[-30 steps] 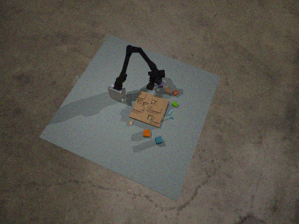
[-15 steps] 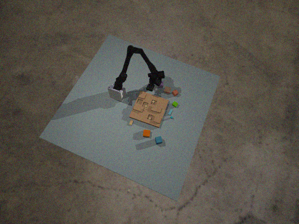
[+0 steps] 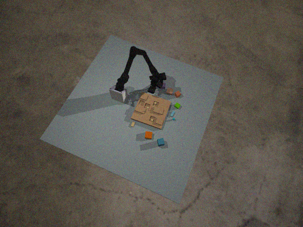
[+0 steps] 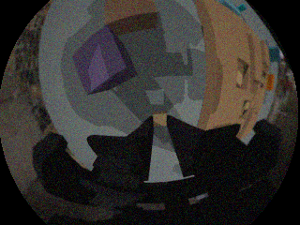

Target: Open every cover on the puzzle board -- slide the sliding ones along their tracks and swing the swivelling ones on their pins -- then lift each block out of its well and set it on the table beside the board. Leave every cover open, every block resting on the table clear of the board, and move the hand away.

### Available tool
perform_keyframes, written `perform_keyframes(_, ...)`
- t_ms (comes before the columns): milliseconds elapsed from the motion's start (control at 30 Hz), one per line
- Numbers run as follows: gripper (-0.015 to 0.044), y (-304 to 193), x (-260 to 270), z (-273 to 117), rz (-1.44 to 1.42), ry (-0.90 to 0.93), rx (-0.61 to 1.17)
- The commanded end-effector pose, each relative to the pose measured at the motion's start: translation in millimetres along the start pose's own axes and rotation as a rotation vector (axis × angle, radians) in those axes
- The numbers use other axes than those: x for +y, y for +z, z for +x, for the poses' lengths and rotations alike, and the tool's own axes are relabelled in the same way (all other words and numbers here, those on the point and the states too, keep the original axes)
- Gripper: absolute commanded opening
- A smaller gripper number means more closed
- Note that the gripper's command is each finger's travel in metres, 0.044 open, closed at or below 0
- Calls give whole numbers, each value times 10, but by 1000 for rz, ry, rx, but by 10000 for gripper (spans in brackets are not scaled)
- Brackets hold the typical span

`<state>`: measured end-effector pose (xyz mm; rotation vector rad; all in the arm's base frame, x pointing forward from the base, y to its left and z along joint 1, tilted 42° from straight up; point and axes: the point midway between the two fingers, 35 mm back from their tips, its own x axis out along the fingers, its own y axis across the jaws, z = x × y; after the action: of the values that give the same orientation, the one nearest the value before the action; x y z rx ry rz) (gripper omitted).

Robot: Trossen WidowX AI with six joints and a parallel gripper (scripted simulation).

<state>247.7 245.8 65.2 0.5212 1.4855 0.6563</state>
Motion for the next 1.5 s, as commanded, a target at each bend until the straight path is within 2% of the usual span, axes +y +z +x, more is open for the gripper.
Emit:
perform_keyframes(0,80,-24,-21,65,8,-4,3)
perform_keyframes(100,80,-24,-21,65,8,-4,3)
perform_keyframes(567,440,-10,-4,18,1,-1,2)
perform_keyframes(1433,440,-16,-19,-724,7,-9,2)
perform_keyframes(1467,414,-11,-28,-724,0,-9,2)
